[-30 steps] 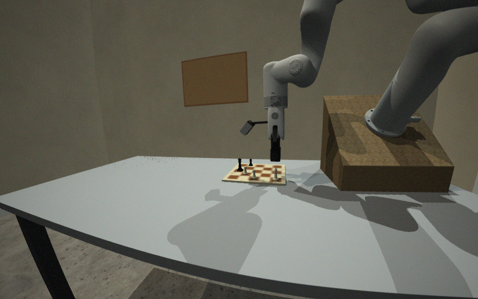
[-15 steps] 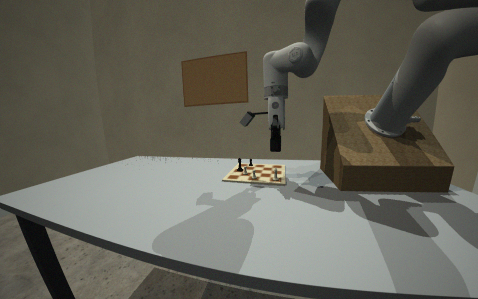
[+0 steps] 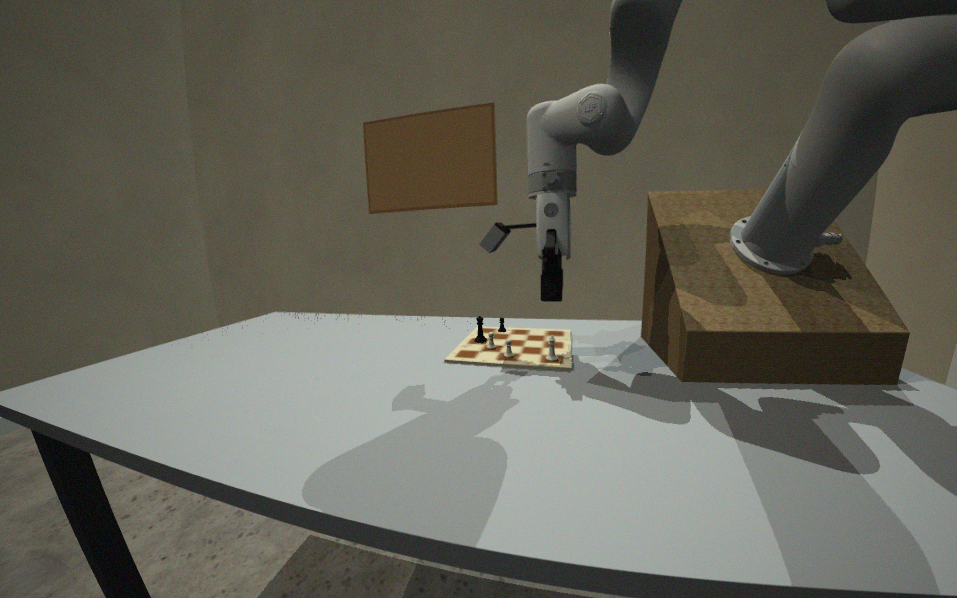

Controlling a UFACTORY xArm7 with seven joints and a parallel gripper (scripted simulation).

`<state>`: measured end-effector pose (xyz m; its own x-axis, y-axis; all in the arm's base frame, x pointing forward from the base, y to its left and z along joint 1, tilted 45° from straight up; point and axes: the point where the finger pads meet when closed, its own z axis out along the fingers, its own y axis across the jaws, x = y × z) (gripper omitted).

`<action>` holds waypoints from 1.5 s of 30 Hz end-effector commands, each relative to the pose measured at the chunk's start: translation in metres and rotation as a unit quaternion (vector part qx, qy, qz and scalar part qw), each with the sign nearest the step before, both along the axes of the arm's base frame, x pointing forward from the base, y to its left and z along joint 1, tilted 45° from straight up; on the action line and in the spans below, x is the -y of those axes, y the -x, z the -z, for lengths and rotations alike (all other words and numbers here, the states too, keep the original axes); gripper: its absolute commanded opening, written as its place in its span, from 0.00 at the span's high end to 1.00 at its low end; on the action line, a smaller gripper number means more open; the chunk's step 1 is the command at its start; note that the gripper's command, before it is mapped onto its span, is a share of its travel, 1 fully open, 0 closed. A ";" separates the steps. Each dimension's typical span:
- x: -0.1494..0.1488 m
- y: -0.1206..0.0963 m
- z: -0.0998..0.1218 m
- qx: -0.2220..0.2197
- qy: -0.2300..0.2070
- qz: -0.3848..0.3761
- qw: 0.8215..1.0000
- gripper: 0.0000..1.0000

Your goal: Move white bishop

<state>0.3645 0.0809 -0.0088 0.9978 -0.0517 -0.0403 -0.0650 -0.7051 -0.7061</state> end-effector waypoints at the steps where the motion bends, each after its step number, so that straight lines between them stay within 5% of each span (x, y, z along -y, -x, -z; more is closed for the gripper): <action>1: 0.001 -0.001 0.000 0.001 0.001 0.001 1.000 0.00; 28: 0.050 0.000 -0.049 0.001 0.001 0.001 1.000 0.00; 45: 0.052 0.000 -0.051 0.001 0.001 0.001 1.000 0.00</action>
